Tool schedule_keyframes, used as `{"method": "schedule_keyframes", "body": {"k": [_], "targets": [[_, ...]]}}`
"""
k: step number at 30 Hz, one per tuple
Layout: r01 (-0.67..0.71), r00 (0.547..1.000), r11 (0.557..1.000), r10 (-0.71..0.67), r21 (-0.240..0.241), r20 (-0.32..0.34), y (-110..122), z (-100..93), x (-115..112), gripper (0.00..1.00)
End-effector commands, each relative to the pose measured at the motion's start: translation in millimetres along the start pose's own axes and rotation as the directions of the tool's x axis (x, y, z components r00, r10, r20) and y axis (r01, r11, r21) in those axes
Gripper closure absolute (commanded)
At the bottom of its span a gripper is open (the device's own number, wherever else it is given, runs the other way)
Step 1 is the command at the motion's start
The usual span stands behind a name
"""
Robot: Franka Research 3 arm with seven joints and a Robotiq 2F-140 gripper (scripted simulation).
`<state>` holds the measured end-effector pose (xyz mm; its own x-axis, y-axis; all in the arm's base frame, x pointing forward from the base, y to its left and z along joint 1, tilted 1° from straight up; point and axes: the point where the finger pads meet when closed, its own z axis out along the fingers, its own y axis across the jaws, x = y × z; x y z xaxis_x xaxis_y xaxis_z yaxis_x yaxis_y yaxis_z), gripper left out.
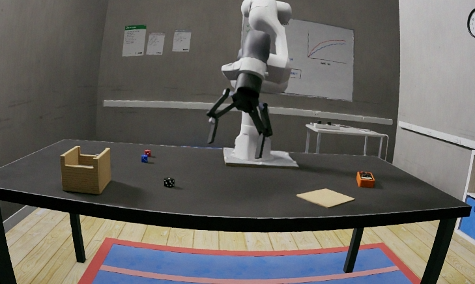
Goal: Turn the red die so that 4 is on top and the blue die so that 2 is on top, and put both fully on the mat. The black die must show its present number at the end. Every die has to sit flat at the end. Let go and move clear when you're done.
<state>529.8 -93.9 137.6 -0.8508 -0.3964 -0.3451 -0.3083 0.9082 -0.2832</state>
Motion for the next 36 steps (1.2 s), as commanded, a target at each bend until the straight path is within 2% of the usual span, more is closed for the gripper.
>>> {"method": "schedule_keyframes", "body": {"k": [1,17,19,21,22,23,24,25,26,27,28,29,31,32,34,35,36], "targets": [[0.000,1.000,1.000,0.000,0.000,0.000,0.0,-0.1,-0.1,0.00],[0.000,1.000,1.000,0.000,0.000,0.000,0.0,-0.1,-0.1,0.00],[-0.012,1.000,1.000,0.012,0.003,-0.008,-6.5,0.2,5.0,0.00],[-0.077,0.995,0.997,0.078,0.018,-0.055,-41.1,0.6,35.0,0.00],[-0.077,0.995,0.997,0.078,0.018,-0.055,-41.1,0.6,35.0,0.00],[-0.136,0.986,0.990,0.138,0.031,-0.095,-69.7,-0.8,64.1,0.00],[-0.136,0.986,0.990,0.138,0.031,-0.095,-69.7,-0.8,64.1,0.00],[-0.211,0.966,0.976,0.216,0.048,-0.143,-89.6,-4.0,89.0,0.00],[-0.211,0.966,0.976,0.216,0.048,-0.143,-101.0,-4.8,101.8,0.00],[-0.211,0.966,0.976,0.216,0.048,-0.143,-102.6,-4.9,103.7,0.00],[-0.300,0.931,0.952,0.307,0.068,-0.195,-121.6,-10.7,131.7,0.00],[-0.300,0.931,0.952,0.307,0.068,-0.195,-131.1,-12.1,145.7,0.00],[-0.300,0.931,0.952,0.307,0.068,-0.195,-135.6,-12.8,153.1,0.00],[-0.396,0.880,0.914,0.406,0.089,-0.247,-155.6,-22.2,190.1,0.00],[-0.396,0.880,0.914,0.406,0.089,-0.247,-155.6,-22.2,190.1,0.00],[-0.396,0.880,0.914,0.406,0.089,-0.247,-164.5,-25.3,210.2,0.00],[-0.494,0.813,0.862,0.503,0.111,-0.293,-176.3,-35.5,240.2,0.00]]}}
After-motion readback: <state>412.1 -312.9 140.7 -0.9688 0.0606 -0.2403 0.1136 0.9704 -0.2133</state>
